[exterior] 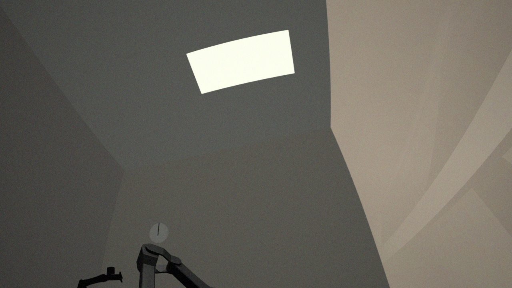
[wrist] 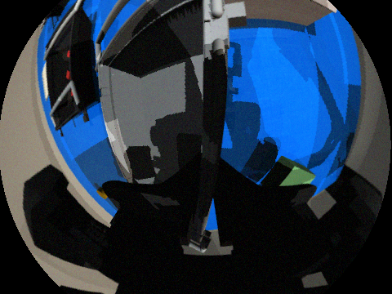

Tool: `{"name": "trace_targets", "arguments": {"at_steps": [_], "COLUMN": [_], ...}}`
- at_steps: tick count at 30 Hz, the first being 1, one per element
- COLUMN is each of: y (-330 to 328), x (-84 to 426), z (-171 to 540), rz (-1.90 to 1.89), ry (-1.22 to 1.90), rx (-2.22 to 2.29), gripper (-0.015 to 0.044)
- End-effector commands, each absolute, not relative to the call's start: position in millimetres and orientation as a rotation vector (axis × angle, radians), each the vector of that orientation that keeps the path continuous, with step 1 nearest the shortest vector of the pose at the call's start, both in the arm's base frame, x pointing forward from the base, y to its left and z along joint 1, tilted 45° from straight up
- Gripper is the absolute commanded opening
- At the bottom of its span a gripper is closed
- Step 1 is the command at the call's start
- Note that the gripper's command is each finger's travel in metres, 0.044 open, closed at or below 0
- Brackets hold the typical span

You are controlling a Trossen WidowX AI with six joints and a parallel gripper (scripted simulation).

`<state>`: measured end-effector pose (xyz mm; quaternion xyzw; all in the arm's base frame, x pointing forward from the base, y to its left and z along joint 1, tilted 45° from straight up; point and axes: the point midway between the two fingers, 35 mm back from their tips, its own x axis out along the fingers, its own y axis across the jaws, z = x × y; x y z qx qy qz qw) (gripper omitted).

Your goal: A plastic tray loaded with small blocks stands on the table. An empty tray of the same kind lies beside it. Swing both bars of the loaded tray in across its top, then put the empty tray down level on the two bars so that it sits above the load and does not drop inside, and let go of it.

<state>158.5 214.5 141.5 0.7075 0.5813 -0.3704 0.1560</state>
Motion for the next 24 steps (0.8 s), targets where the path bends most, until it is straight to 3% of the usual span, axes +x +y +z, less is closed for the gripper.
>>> {"name": "trace_targets", "arguments": {"at_steps": [1,24], "y": [199,170], "x": [153,165], "z": [160,215], "rz": [-1.048,-1.052], "ry": [1.675,1.667], "rx": [2.025,2.016], "gripper": [0.0,0.0]}}
